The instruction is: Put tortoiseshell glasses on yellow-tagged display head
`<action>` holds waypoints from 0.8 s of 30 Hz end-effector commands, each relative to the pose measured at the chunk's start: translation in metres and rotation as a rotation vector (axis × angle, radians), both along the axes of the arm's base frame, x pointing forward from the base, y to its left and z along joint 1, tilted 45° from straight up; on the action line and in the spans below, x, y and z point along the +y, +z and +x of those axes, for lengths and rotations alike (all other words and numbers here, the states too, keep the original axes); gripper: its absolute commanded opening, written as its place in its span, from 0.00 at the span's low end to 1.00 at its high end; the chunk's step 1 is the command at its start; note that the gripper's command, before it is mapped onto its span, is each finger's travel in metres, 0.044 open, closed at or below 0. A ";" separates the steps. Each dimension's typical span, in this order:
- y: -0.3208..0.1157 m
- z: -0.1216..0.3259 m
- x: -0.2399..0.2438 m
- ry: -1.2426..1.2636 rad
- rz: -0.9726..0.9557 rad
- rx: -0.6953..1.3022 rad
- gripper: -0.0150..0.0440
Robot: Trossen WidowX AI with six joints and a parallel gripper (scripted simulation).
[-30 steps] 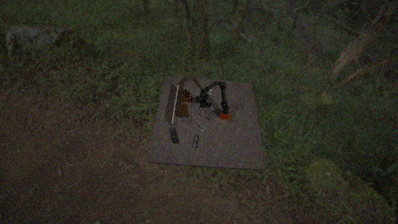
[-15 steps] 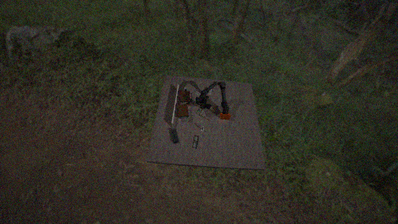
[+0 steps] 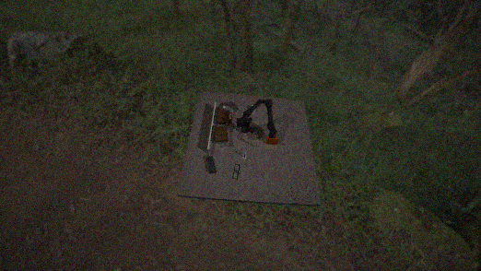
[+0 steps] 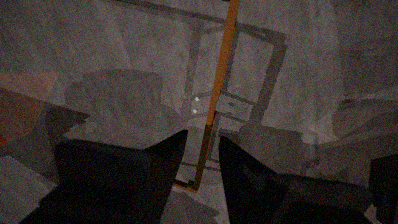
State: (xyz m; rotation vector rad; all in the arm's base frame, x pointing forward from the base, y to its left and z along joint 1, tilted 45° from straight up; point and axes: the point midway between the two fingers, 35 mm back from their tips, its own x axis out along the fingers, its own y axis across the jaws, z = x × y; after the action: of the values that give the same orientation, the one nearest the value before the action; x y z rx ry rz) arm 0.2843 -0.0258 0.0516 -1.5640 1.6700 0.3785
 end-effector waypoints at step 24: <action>-0.005 0.000 -0.005 -0.001 -0.002 0.001 0.25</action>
State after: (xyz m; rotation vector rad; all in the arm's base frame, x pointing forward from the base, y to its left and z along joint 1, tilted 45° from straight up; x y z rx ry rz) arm 0.2839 -0.0312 0.0468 -1.5653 1.6719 0.3782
